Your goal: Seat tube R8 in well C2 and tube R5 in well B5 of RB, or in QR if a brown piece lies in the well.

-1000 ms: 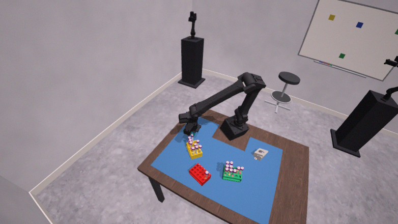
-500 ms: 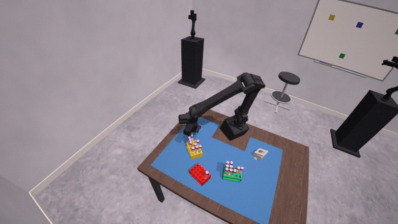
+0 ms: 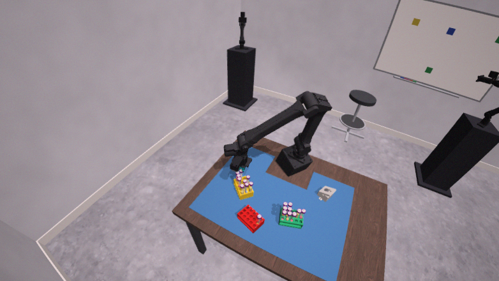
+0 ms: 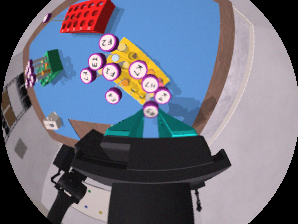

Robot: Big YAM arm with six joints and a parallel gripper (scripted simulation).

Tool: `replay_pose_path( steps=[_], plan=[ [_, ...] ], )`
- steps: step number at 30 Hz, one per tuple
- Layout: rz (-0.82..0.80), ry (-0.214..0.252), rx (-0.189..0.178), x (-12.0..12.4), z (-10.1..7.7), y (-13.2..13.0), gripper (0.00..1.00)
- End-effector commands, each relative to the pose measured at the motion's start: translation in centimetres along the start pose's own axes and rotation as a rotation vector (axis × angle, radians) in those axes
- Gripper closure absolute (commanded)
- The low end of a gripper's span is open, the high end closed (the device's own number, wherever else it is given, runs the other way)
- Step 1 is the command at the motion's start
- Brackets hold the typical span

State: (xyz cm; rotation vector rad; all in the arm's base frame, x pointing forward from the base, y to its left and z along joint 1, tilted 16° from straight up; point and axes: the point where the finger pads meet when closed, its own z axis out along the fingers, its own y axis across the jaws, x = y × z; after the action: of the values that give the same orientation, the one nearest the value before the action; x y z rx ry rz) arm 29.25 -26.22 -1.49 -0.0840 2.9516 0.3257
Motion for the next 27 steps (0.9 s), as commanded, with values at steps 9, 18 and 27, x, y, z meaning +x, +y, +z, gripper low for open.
replay_pose_path(
  steps=[9, 18, 27],
  plan=[
    [0.010, -0.005, 0.011, -0.43, 0.84, -0.59, 1.00],
    [0.009, -0.010, 0.018, -0.69, 0.89, -0.91, 1.00],
    [0.011, -0.007, 0.014, -0.51, 1.13, -0.75, 1.00]
  ],
)
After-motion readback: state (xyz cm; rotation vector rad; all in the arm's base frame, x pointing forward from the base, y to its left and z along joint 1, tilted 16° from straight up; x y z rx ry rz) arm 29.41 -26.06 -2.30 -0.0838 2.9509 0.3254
